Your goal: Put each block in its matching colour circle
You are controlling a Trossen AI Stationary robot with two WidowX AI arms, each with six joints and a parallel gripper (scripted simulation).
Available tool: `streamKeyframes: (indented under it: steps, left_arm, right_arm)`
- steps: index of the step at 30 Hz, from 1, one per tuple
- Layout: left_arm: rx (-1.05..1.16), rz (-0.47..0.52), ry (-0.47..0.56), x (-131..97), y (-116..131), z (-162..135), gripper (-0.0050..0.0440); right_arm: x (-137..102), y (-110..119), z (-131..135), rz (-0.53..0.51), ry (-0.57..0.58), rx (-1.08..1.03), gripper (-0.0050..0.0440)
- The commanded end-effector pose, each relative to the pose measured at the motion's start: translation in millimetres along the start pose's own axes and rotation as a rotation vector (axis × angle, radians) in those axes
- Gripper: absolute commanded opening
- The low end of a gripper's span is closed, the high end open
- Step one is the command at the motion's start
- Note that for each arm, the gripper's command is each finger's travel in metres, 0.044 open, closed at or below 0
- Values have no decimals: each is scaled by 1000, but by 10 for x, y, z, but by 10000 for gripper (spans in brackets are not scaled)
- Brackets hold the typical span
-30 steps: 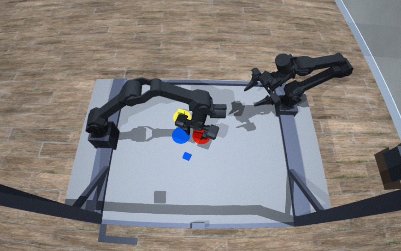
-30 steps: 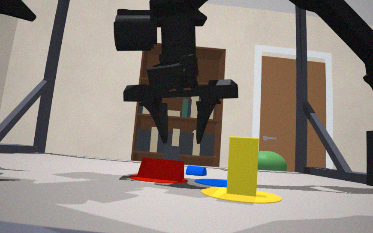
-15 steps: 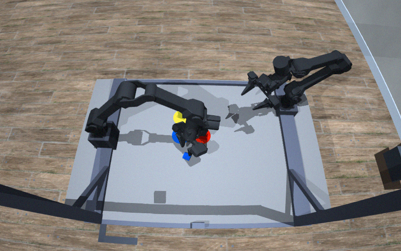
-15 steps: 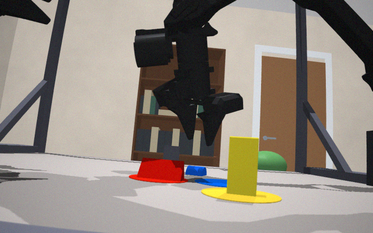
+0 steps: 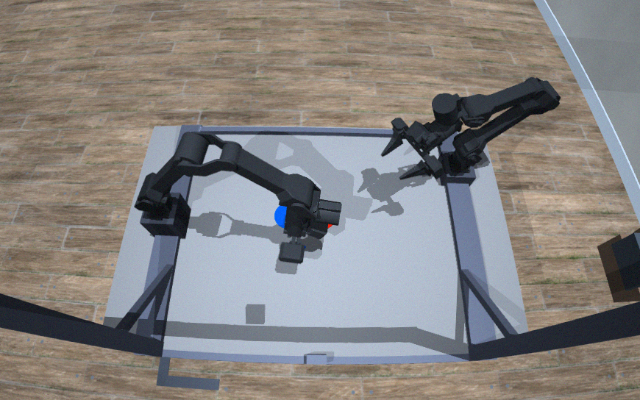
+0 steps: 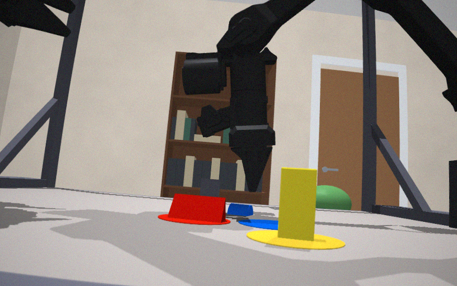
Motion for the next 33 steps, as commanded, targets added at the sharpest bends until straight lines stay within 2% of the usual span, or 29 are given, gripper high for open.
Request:
streamKeyframes:
  steps: [1, 4, 6, 8, 11, 17, 20, 25, 27, 33]
  left_arm:
    - [209, -75, -119, -106, -58, -101, 265]
    - [313, -79, -204, -53, -94, -122, 265]
    - [335, -62, -220, 44, -96, -111, 265]
    - [334, -51, -216, 153, -95, -90, 252]
    - [330, -47, -215, 206, -93, -66, 245]
    - [330, -52, -216, 300, -115, -45, 220]
    - [328, -66, -219, 276, -195, -4, 213]
    - [329, -75, -222, 226, -180, -24, 169]
    - [329, -75, -222, 226, -180, -24, 169]
    - [331, -88, -227, 177, -181, -40, 89]
  right_arm:
    - [28, -11, 18, -6, -1, 8, 400]
    - [59, 5, 20, 1, 3, 13, 400]
    - [80, 20, 20, 7, 6, 17, 400]
    - [102, 45, 16, 17, 10, 20, 400]
    - [98, 1, 32, 7, 8, 19, 400]
    - [160, 79, 20, 29, 19, 29, 400]
    - [181, 76, 29, 29, 20, 32, 400]
    - [226, 110, 35, 38, 24, 39, 400]
    - [226, 110, 35, 38, 24, 39, 400]
    - [278, 147, 48, 42, 28, 47, 400]
Point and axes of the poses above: on each arm, the point midway between the two fingers, 35 mm back from their tips, its own x axis out along the fingers, its own z axis across the jaws, y = z × x, the point moved 6 cm from there along -x, back along the fingers, and after that the axes turned 15 degrees about x, right-handed, at the moved point
